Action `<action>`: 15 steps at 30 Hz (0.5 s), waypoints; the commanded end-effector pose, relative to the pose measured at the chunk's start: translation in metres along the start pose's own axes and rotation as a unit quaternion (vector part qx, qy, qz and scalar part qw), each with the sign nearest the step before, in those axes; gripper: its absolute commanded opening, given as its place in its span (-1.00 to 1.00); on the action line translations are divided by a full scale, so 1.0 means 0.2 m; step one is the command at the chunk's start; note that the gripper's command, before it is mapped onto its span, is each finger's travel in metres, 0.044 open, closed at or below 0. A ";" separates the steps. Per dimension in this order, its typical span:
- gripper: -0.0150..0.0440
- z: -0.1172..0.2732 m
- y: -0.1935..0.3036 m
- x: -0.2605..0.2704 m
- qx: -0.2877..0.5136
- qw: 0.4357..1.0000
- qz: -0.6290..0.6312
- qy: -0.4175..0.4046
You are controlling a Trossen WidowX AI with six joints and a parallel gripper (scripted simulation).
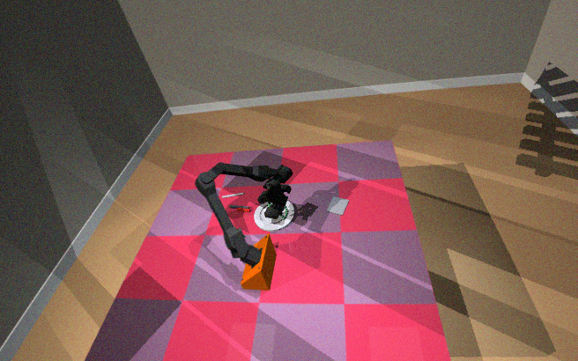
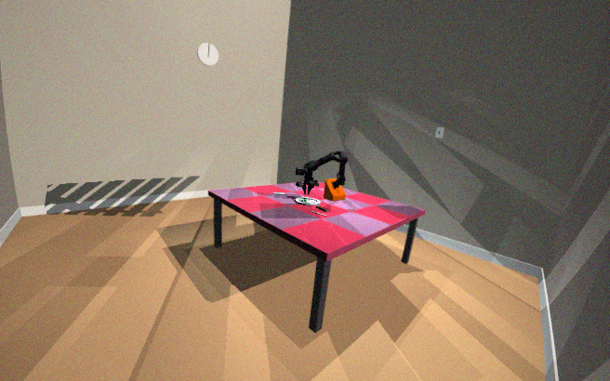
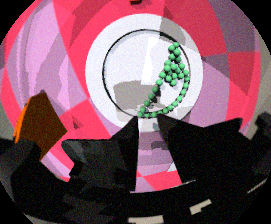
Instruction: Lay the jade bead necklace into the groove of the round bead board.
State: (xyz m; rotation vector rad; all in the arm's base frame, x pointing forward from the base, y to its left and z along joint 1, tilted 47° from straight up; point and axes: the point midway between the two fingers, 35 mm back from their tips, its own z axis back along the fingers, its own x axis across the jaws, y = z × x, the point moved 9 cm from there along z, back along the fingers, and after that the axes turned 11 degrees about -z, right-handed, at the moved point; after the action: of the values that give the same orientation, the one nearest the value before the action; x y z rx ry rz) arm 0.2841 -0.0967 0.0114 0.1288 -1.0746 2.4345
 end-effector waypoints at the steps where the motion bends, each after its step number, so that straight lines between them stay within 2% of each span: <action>1: -0.08 -0.02 0.00 0.00 -0.001 1.000 -0.002 -0.001; 15: -0.08 -0.14 0.00 0.01 -0.001 1.000 -0.004 -0.004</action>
State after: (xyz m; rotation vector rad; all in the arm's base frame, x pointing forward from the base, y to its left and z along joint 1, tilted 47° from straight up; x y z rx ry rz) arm 0.2866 -0.0803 -0.0033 0.1326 -1.0738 2.4352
